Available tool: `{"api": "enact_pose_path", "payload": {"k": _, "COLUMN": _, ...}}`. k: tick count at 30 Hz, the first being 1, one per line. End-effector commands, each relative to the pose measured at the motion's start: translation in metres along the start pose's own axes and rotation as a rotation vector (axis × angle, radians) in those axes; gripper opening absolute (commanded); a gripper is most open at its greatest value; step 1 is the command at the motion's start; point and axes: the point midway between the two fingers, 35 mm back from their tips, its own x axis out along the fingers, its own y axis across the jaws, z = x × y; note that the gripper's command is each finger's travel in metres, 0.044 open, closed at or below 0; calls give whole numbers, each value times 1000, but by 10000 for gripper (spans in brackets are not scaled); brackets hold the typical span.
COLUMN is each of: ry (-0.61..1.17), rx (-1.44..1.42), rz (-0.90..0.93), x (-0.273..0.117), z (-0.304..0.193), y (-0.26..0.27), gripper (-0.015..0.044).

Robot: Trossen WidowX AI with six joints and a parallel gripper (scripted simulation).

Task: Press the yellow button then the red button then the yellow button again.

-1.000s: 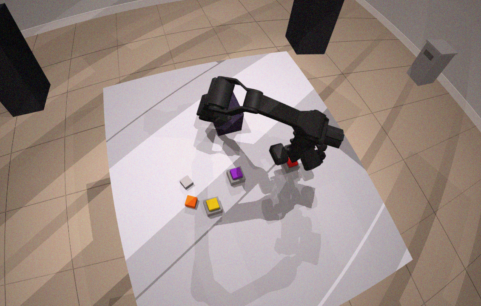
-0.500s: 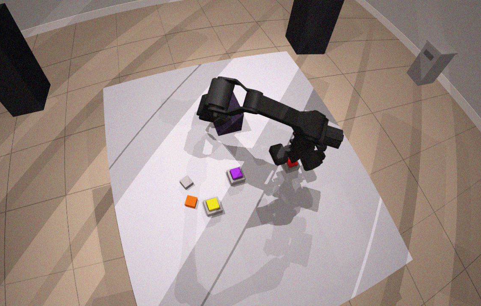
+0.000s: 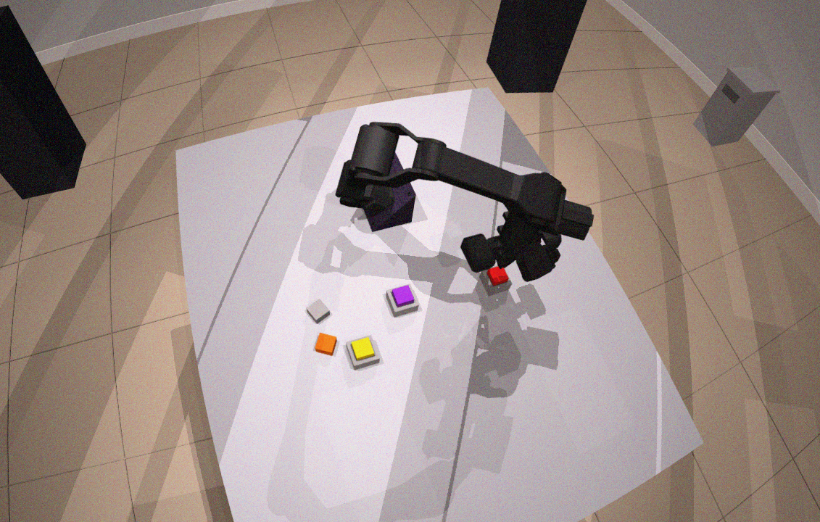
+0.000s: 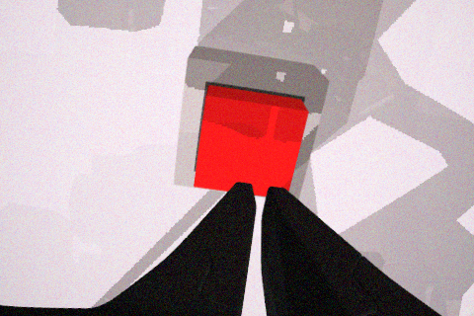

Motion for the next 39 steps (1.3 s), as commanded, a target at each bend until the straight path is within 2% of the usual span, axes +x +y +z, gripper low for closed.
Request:
{"api": "enact_pose_path", "payload": {"k": 1, "ry": -2, "rx": 7, "rz": 9, "x": -29, "z": 2, "y": 2, "gripper": 20}}
{"api": "enact_pose_path", "payload": {"k": 4, "ry": -2, "rx": 6, "rz": 9, "x": -58, "z": 1, "y": 1, "gripper": 20}}
{"api": "enact_pose_path", "payload": {"k": 10, "ry": -4, "rx": 3, "rz": 15, "x": -63, "z": 8, "y": -11, "gripper": 20}}
{"api": "enact_pose_path", "payload": {"k": 18, "ry": -31, "rx": -16, "rz": 32, "x": -70, "z": 64, "y": -147, "gripper": 20}}
{"api": "enact_pose_path", "payload": {"k": 26, "ry": -39, "rx": -16, "rz": -23, "x": -60, "z": 62, "y": -290, "gripper": 20}}
{"api": "enact_pose_path", "payload": {"k": 35, "ry": -37, "rx": -15, "rz": -28, "x": -57, "z": 60, "y": -299, "gripper": 20}}
{"api": "enact_pose_path", "payload": {"k": 39, "ry": -8, "rx": 3, "rz": -10, "x": -8, "z": 62, "y": -300, "gripper": 20}}
